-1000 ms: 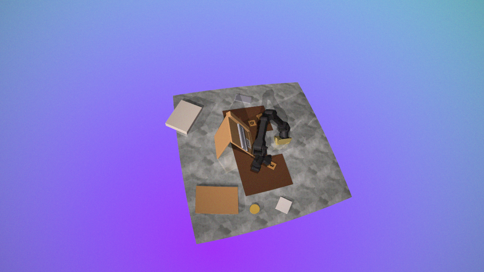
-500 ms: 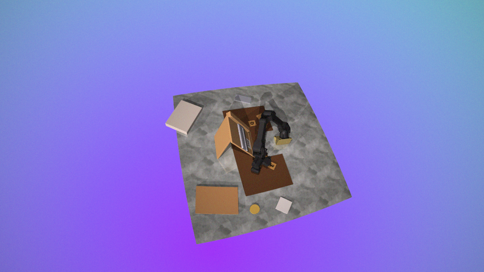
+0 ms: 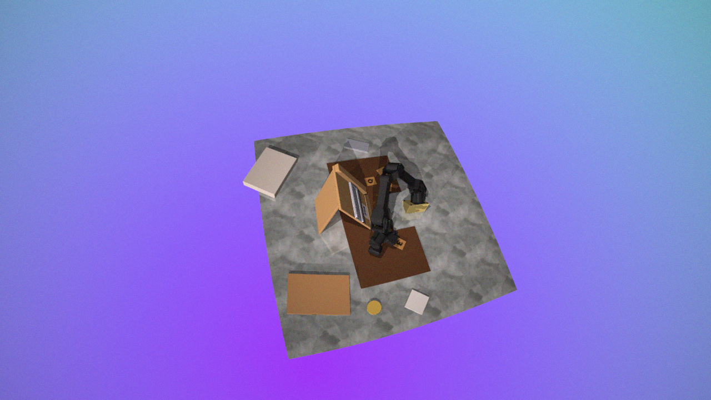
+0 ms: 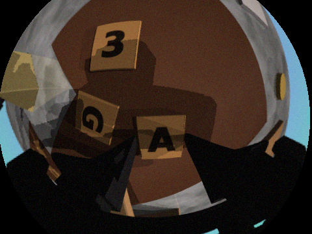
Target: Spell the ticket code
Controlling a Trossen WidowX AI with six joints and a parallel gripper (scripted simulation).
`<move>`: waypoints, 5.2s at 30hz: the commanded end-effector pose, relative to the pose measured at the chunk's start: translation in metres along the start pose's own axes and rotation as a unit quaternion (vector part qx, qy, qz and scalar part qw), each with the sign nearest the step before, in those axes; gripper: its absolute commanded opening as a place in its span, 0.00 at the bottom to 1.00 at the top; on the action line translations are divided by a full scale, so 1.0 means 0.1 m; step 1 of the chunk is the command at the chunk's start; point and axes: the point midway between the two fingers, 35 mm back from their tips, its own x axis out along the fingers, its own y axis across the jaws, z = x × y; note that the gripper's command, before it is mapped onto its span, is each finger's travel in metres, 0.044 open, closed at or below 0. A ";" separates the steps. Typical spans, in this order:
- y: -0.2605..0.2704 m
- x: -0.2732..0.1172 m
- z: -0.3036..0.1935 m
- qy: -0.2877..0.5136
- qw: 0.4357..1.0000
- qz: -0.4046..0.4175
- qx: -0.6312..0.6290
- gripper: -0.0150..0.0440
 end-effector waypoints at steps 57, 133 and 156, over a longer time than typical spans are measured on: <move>0.05 -0.26 -0.04 0.002 1.000 -0.001 -0.002 0.25; -0.60 -1.13 -0.46 -0.003 0.521 -0.366 0.771 0.25; -0.59 -1.49 -0.53 -0.118 0.231 -0.432 0.864 0.25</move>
